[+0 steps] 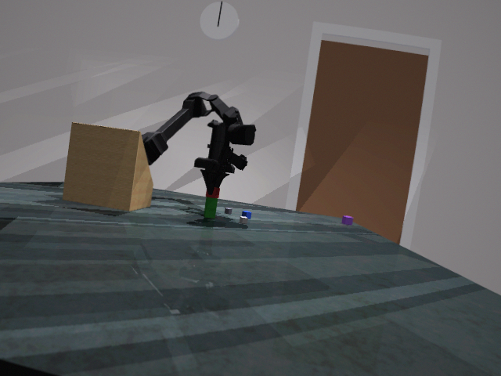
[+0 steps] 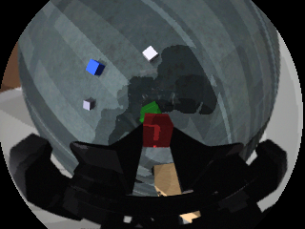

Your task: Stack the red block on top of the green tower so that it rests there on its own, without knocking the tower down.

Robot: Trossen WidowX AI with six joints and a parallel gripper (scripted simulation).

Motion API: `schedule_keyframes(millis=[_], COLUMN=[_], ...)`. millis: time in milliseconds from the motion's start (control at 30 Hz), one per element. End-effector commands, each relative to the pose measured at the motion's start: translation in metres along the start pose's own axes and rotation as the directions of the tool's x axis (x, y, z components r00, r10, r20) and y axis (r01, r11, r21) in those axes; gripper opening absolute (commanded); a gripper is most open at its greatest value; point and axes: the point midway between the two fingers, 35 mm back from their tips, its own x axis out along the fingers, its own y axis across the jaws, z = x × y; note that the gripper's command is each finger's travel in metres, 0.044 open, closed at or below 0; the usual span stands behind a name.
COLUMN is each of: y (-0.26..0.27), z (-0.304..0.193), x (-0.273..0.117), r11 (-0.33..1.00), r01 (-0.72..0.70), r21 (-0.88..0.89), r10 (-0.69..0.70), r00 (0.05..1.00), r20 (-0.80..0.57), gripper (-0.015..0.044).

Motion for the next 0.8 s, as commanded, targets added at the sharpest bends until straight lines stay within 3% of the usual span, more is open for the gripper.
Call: schedule_keyframes(millis=[0, 467, 767], y=[0.0005, 0.0005, 0.0000], z=[0.0002, 0.0002, -0.0001], x=[0.0004, -0.0014, 0.0005], r11=[1.000, 1.000, 1.000], r01=[-0.006, -0.005, -0.001], r21=[0.007, 0.007, 0.001], r10=[0.006, 0.005, 0.001], r00=[1.000, 1.000, 1.000], r20=[0.001, 0.001, 0.000], gripper=[0.0000, 0.0000, 0.0236])
